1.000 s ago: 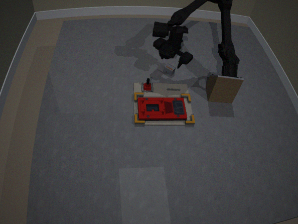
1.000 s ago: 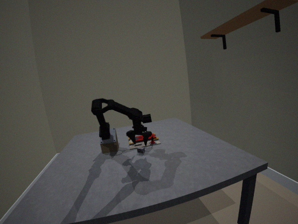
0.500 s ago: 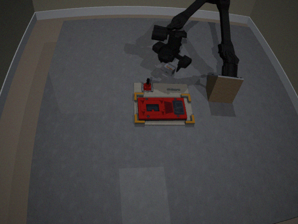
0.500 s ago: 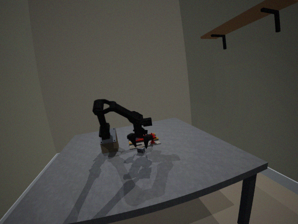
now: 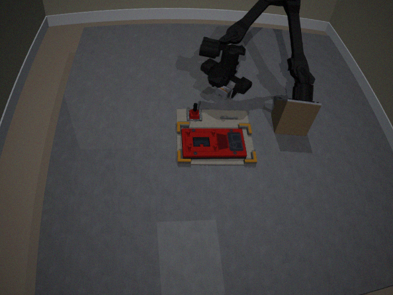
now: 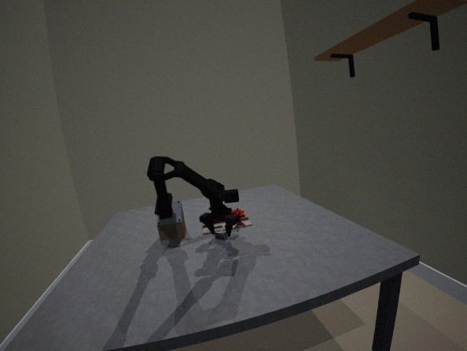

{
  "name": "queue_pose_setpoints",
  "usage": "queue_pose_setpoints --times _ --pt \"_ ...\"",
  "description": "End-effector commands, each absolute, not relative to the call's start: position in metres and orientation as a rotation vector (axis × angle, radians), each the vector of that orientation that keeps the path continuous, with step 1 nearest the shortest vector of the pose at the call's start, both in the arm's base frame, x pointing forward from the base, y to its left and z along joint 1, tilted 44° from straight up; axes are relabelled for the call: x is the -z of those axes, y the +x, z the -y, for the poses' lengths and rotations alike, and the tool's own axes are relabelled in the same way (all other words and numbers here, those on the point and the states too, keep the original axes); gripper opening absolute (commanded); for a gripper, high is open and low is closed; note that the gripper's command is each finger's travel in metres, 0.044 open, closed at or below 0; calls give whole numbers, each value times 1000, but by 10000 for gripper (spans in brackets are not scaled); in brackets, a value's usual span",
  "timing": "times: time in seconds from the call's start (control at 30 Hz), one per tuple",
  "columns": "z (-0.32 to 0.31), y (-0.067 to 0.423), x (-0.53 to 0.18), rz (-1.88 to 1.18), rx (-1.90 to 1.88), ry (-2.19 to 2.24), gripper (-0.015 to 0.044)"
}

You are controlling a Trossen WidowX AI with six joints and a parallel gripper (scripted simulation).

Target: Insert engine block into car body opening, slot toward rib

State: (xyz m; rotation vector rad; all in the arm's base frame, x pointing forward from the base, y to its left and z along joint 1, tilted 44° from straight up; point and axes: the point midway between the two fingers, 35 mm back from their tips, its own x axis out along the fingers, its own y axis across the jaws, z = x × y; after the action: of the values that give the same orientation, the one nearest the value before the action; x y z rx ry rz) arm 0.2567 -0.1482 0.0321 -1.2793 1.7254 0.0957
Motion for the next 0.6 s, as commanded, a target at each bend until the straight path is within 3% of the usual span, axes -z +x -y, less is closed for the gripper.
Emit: queue_pose_setpoints --times 0.0,0.1,0.33,0.57 --pt "149 255 -29 -1733 -106 -1279 335" --pt "149 255 -29 -1733 -106 -1279 256" --pt "149 255 -29 -1733 -106 -1279 210" --pt "142 256 -33 -1732 -117 -1273 26"
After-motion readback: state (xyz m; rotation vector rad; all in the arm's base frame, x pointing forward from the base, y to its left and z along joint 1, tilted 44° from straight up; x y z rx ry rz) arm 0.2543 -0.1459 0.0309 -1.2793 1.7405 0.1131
